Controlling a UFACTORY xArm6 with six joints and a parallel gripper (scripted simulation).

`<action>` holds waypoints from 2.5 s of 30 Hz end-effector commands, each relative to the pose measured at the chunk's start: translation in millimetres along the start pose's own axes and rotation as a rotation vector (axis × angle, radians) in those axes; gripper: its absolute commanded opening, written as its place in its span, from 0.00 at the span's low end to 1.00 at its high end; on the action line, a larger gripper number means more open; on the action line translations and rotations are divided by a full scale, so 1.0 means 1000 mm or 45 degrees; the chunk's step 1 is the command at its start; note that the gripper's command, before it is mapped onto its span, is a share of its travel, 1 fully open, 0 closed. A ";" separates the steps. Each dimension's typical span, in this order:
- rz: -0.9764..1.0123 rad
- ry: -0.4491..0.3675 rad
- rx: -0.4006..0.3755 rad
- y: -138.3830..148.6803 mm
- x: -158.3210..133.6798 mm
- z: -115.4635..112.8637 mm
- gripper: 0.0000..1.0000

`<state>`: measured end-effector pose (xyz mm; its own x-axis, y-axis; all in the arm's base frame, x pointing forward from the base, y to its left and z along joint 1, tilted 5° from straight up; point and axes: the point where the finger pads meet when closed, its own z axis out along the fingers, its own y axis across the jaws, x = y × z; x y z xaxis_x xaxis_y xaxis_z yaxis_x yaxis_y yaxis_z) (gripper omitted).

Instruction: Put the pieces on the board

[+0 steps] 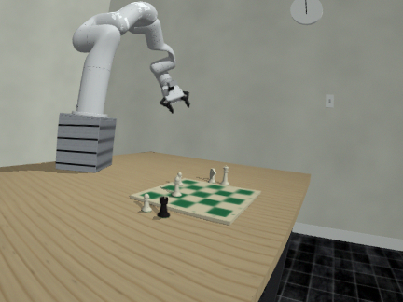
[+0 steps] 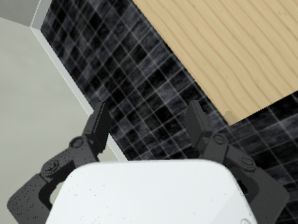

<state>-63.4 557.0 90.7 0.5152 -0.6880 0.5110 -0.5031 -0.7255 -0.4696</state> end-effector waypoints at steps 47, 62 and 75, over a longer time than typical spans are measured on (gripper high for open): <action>-0.135 1.050 -1.043 -0.001 0.339 0.423 1.00; -0.137 1.057 -1.062 0.002 0.344 0.426 1.00; -0.137 1.057 -1.062 0.002 0.344 0.426 1.00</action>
<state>407.6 311.1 -43.0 0.1309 -0.1767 0.9755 -0.9408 -0.3325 0.0660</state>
